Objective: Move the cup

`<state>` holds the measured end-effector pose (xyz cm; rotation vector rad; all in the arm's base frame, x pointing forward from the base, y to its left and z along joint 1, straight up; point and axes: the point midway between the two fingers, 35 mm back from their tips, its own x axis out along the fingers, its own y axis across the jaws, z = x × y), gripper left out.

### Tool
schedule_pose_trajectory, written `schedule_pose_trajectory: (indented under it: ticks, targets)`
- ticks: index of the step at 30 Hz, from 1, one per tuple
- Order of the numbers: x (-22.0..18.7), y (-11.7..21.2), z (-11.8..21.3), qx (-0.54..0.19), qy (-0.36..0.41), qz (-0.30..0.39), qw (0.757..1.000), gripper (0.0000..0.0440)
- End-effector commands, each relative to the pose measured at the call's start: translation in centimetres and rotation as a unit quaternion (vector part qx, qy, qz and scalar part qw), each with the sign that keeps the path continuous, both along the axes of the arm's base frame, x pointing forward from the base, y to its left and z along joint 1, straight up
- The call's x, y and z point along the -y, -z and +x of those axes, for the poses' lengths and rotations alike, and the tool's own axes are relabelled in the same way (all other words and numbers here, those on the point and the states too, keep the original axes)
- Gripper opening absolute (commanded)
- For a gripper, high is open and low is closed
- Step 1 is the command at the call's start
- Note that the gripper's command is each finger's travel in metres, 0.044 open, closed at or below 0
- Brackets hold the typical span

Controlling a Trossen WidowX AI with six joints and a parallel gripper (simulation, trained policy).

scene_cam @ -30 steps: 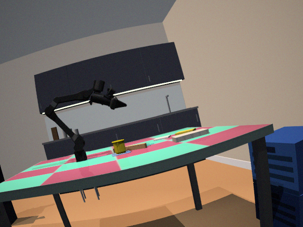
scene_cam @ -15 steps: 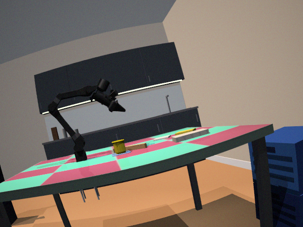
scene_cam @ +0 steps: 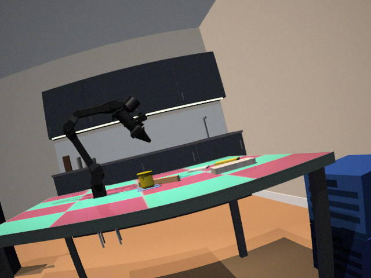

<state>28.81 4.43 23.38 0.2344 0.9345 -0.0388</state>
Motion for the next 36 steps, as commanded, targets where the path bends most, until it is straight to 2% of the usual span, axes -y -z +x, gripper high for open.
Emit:
schedule_pose_trajectory:
  ticks: [1, 16, 36]
  targets:
    - [0.3, 0.3, -0.3, -0.028, 0.003, -0.008, 1.000, 0.0128]
    - [1.4, 1.6, -1.9, -0.142, 0.000, -0.038, 0.989, 0.0123]
    - [4.0, 4.1, -3.6, -0.273, -0.003, -0.071, 0.959, 0.0116]
